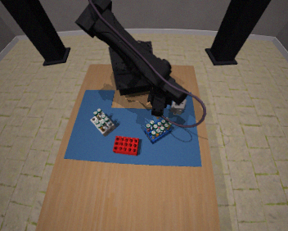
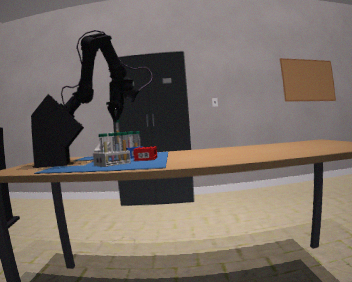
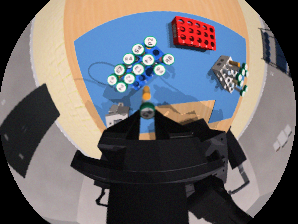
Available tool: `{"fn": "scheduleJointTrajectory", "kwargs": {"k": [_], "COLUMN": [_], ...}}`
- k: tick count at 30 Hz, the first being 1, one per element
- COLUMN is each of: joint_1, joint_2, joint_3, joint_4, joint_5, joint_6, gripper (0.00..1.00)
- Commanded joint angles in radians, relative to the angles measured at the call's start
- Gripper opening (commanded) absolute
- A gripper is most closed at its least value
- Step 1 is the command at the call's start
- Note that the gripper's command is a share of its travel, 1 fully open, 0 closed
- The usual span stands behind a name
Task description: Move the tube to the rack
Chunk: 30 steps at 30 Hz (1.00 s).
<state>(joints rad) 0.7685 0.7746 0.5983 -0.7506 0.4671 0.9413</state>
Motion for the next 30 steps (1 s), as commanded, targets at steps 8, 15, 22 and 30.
{"fn": "scheduleJointTrajectory", "kwargs": {"k": [8,15,22,30], "joint_1": [0.041,0.003,-0.129,-0.368], "joint_2": [-0.072,-0.128,-0.179,-0.235], "joint_3": [-0.047,-0.044,-0.071,-0.037], "joint_4": [-0.044,-0.064,-0.063,-0.028], "joint_5": [0.037,0.012,-0.065,-0.202], "joint_6": [0.039,0.008,-0.104,-0.299], "gripper": [0.00,0.00,0.00,0.00]}}
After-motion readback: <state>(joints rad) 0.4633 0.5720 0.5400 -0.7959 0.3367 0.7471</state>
